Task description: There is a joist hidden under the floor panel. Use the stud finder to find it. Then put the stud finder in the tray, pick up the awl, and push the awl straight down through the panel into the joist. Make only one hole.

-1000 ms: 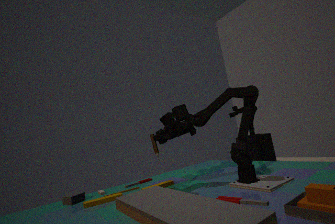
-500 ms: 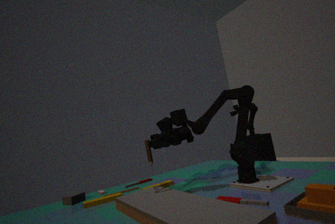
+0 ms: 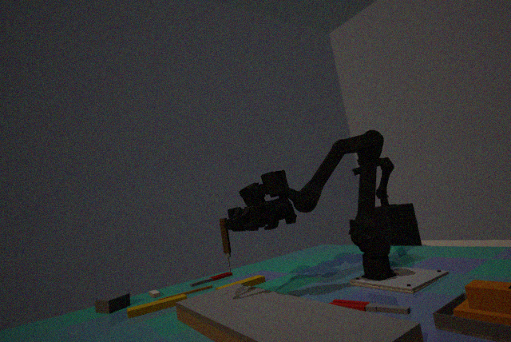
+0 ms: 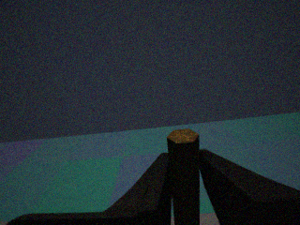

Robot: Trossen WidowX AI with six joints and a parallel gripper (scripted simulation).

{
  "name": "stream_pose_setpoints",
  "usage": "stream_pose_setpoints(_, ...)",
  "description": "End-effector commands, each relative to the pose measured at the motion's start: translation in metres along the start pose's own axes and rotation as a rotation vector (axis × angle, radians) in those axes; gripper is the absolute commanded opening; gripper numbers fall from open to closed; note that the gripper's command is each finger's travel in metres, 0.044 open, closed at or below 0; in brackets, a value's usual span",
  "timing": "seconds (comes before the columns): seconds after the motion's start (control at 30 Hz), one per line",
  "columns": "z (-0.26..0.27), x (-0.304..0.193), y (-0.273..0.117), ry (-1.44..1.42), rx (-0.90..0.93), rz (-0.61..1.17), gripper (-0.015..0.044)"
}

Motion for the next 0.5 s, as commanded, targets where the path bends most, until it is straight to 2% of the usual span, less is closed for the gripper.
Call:
stream_pose_setpoints(0.0, 0.0002, -0.0026, 0.0012, -0.007, -0.002, -0.002, 0.0)
stream_pose_setpoints(0.47, -0.0012, -0.0118, 0.0028, -0.007, -0.002, -0.002, 0.0)
Point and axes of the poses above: the point midway between the two fingers, 35 mm back from their tips, its own y axis out along the fingers, its own z axis across the jaws, x = y × z, the point moved 3 cm from there along -y, back along the fingers, and after that the axes turned 5 degrees about y, right-handed, at the moved point
